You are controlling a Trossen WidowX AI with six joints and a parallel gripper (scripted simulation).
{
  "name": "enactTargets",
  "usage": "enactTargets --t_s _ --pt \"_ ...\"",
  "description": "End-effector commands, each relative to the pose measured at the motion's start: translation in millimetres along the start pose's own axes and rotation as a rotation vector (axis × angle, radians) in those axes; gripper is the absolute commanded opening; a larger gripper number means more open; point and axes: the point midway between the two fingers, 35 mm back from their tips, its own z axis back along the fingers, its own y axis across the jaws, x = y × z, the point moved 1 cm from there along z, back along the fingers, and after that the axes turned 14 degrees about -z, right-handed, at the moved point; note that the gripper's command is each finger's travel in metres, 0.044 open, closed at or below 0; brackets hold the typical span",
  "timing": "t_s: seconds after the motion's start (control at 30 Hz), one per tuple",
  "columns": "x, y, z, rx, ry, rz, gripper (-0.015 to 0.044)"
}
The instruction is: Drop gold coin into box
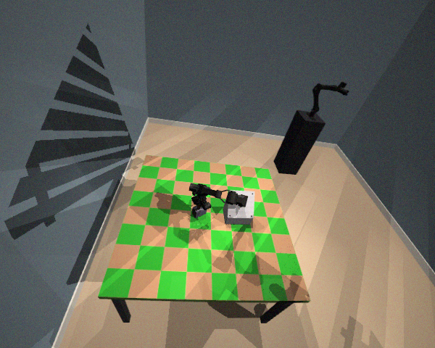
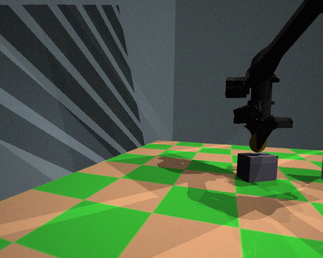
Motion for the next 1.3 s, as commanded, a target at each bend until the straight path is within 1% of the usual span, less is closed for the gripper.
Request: enactTargets --t_s 0.0,0.2,0.4,0.7,1.0,1.07,1.13,1.27 --pt "-1 0 -3 0.006 0.0 -0.007 0.0" --pt "-1 0 -6 0.006 0.0 -0.007 0.0" --pt "0 0 -4 0.0 0.0 -0.001 0.0157" --pt "0 0 -4 0.0 0.0 -0.001 0.0161" --pt "-1 -1 17 0.0 0.001 -0.003 0.0397" --pt "-2 0 41 0.004 0.001 -0.008 0.044" --pt "-4 1 54 0.007 0.0 -0.011 0.044" --pt "-4 1 54 0.007 0.0 -0.011 0.044"
